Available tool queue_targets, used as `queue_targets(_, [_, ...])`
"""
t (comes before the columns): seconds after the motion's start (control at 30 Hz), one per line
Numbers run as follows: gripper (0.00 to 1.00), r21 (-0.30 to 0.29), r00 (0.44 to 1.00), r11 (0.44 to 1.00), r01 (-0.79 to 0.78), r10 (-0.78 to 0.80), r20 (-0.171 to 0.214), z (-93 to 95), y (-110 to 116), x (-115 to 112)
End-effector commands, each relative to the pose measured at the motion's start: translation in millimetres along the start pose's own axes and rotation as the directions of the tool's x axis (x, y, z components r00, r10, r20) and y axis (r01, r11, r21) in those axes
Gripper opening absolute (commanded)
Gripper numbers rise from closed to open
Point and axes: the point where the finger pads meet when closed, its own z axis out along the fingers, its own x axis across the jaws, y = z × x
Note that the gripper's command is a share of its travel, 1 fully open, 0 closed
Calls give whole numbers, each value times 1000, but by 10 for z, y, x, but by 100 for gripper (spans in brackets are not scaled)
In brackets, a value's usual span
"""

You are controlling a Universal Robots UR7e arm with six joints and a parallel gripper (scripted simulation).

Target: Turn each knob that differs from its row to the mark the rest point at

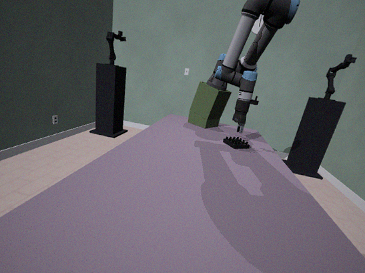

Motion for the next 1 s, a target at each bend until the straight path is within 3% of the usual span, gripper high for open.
queue_targets(0.0, [46,0,1000,1000,0,0,0,-6,1,1])
queue_targets(0.5, [46,0,1000,1000,25,-25,0,-8,-3,-1])
queue_targets(0.77, [46,0,993,993,116,-116,0,-18,-16,-9])
queue_targets(0.97, [46,0,959,959,284,-284,0,-36,-34,-23])
